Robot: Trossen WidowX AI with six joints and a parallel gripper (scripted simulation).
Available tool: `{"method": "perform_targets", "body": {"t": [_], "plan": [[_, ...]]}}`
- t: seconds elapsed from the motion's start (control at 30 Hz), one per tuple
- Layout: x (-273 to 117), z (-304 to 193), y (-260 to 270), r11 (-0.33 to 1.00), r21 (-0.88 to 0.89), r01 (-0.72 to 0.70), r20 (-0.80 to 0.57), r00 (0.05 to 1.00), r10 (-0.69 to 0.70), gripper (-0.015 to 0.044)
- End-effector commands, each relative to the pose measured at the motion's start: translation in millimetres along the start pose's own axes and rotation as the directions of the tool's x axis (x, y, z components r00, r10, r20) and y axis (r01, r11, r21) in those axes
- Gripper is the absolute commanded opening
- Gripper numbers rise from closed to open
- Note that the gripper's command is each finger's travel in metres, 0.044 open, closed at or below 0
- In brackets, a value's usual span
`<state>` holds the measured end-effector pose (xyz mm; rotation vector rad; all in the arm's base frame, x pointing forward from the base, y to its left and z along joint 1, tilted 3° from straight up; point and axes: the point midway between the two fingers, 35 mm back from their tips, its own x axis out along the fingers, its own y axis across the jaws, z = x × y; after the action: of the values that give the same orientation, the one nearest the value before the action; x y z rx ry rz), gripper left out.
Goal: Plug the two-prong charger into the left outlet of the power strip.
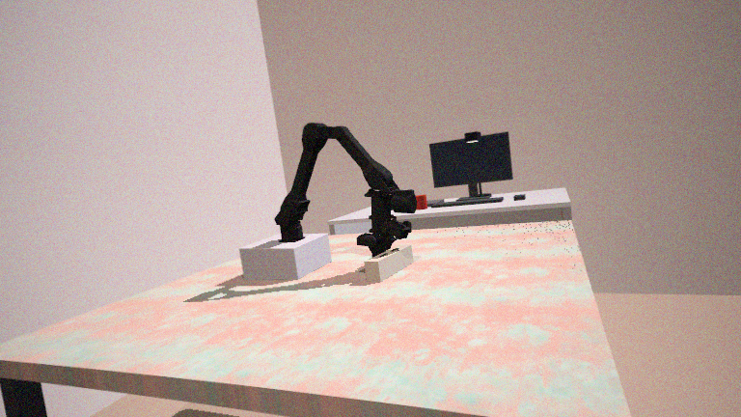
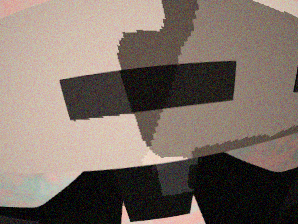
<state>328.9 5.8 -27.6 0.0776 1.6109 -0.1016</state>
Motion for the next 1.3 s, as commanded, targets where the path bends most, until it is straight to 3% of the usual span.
{"method": "perform_targets", "body": {"t": [0.0, 1.27], "plan": [[-5.0, 13.0, 0.7, 1.0, 0.0, -0.003, 0.047, 0.999, 0.003, 0.0], [-2.8, 9.0, 0.7, 1.0, 0.0, -0.003, 0.047, 0.999, 0.003, 0.0]]}}
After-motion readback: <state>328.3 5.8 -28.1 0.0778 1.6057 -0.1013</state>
